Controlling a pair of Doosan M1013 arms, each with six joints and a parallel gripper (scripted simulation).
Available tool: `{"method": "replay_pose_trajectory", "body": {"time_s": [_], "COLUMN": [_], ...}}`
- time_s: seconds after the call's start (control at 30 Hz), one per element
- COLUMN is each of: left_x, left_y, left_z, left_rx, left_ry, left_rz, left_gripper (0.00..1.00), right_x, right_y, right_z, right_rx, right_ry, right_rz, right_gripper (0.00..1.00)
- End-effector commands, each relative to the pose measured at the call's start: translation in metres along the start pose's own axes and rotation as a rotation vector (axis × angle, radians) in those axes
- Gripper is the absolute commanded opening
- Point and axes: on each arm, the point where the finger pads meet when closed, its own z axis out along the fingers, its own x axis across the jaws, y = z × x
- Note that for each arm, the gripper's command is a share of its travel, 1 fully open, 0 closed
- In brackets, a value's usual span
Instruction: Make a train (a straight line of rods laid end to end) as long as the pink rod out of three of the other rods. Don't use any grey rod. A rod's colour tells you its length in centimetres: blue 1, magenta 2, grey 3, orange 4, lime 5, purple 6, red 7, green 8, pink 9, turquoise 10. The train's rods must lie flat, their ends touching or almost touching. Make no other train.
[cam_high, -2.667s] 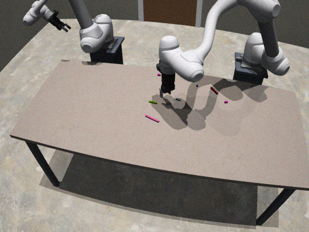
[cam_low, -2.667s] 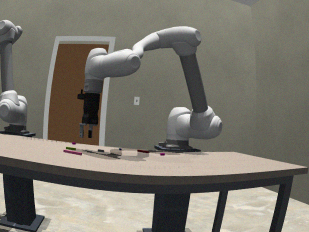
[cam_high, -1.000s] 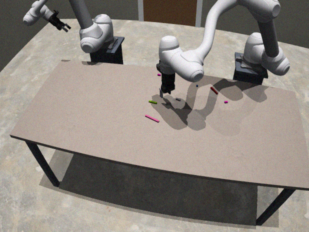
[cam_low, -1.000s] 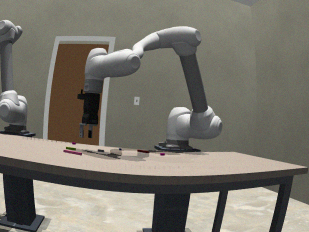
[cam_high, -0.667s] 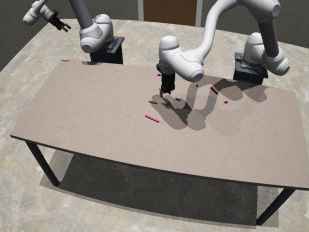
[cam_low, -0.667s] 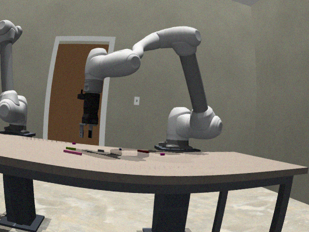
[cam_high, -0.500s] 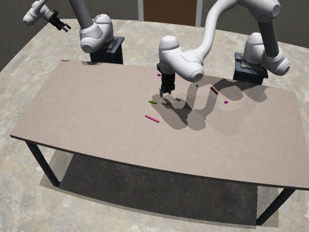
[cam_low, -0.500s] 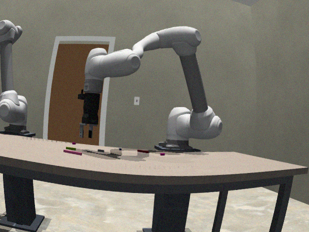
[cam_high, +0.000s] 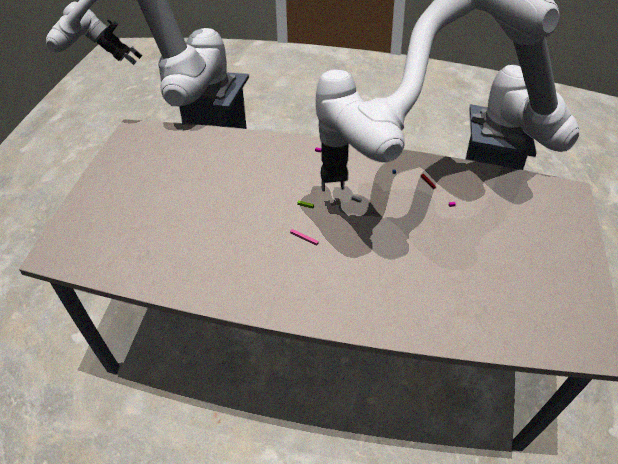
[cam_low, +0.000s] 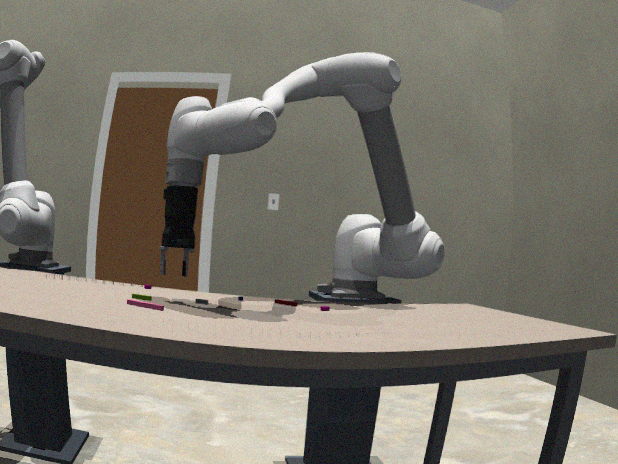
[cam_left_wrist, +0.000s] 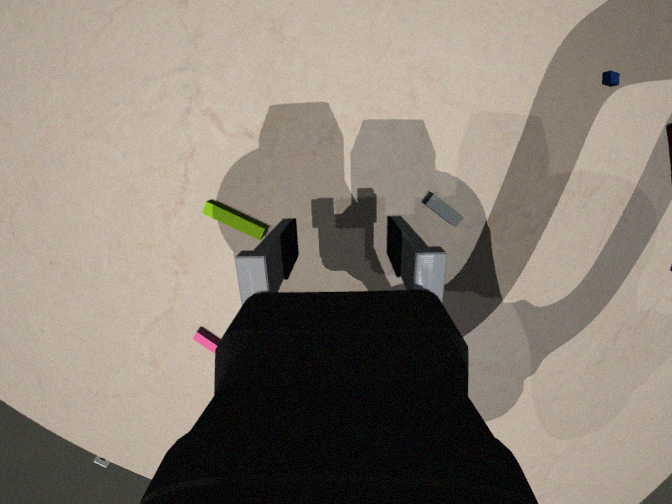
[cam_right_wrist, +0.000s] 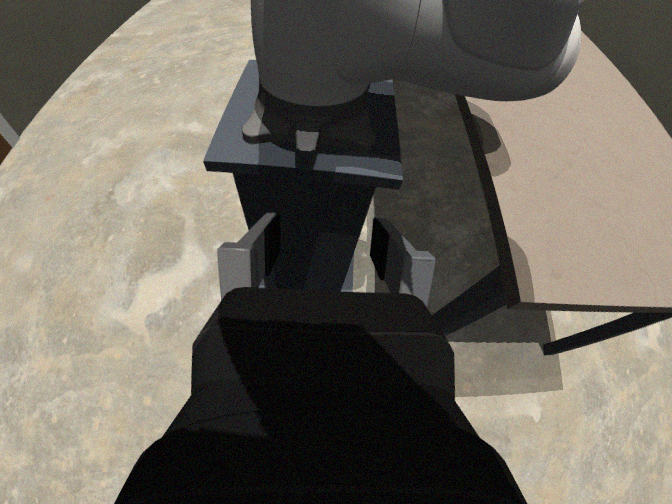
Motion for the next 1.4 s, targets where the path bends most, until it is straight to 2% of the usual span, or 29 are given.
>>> {"method": "replay_pose_trajectory", "body": {"time_s": [0.0, 0.27, 0.33, 0.37, 0.83, 0.9, 0.93, 1.37], "left_x": [0.002, 0.006, 0.006, 0.008, 0.013, 0.013, 0.013, 0.014], "left_y": [-0.002, -0.004, -0.004, -0.004, -0.003, -0.003, -0.002, 0.001], "left_z": [-0.001, -0.001, -0.001, -0.001, -0.001, -0.001, -0.001, -0.001], "left_rx": [0.006, 0.006, 0.006, 0.005, 0.004, 0.004, 0.004, 0.002], "left_ry": [-0.005, -0.006, -0.006, -0.006, -0.008, -0.008, -0.008, -0.009], "left_rz": [0.167, 0.418, 0.418, 0.51, 0.934, 0.934, 1.026, 1.419], "left_gripper": [1.0, 1.0, 1.0, 1.0, 1.0, 1.0, 1.0, 1.0], "right_x": [0.0, 0.0, 0.0, 0.0, 0.0, 0.0, 0.0, 0.0], "right_y": [0.0, 0.0, 0.0, 0.0, 0.0, 0.0, 0.0, 0.0], "right_z": [-0.001, -0.001, -0.001, -0.001, -0.001, -0.001, -0.001, -0.001], "right_rx": [-0.001, -0.001, -0.001, -0.001, -0.001, -0.001, -0.001, -0.001], "right_ry": [0.0, 0.0, 0.0, 0.0, 0.0, 0.0, 0.0, 0.0], "right_rz": [0.0, 0.0, 0.0, 0.0, 0.0, 0.0, 0.0, 0.0], "right_gripper": [1.0, 1.0, 1.0, 1.0, 1.0, 1.0, 1.0, 1.0]}}
